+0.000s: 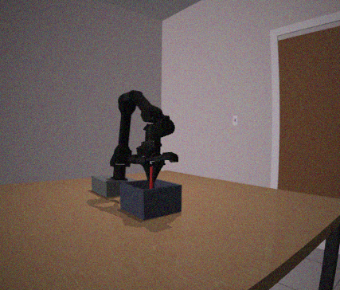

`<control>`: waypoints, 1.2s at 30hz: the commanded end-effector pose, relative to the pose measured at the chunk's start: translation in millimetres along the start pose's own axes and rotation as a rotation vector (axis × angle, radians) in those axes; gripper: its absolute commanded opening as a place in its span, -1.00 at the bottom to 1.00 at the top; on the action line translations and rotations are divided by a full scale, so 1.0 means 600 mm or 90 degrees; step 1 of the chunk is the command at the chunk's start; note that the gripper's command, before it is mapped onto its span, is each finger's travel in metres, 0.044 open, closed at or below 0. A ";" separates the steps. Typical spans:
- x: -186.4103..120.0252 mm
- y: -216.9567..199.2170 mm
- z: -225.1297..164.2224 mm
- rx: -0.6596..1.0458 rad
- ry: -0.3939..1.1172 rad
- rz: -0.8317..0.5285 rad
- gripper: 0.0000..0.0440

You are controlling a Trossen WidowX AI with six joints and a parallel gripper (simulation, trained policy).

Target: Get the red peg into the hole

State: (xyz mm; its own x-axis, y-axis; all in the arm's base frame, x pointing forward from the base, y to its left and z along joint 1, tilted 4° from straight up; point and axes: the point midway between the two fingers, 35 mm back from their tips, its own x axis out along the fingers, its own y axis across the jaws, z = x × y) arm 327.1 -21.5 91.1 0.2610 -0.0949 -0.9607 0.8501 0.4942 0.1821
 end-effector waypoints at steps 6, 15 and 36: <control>0.045 -0.003 0.006 -0.018 0.020 -0.027 -0.48; 0.057 0.008 0.031 -0.038 0.017 -0.043 -0.05; 0.043 0.061 0.149 -0.031 -0.069 0.003 1.00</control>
State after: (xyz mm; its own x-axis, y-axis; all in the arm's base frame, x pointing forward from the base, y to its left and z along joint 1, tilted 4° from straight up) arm 363.1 -54.3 70.3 0.1649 -0.1093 -0.9802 0.8042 0.5904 0.0694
